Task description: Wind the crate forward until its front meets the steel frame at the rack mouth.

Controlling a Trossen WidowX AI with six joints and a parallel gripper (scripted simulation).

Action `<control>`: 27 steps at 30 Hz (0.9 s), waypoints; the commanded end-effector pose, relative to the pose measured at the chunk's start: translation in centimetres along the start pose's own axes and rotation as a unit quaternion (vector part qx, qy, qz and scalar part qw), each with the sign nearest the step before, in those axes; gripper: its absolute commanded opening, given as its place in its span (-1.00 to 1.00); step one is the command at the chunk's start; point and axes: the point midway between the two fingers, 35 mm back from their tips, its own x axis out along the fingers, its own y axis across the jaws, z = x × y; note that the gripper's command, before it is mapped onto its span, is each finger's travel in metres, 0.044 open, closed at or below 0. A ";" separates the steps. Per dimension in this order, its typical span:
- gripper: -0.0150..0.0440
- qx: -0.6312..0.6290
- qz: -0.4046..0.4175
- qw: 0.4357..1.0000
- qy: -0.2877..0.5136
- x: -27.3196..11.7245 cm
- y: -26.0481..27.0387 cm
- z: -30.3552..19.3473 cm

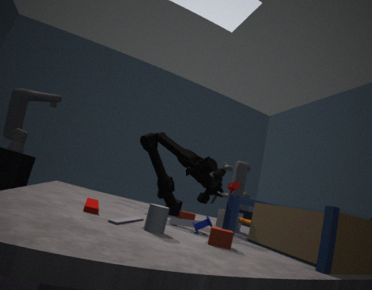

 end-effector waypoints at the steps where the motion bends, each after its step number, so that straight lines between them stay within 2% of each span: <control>1: -0.49 -0.005 0.046 0.999 -0.003 -0.2 0.2 0.0; 20: -0.49 -0.005 0.197 0.980 -0.004 -0.1 0.1 0.0; 27: -0.49 -0.005 0.204 0.979 -0.004 -0.1 0.1 0.0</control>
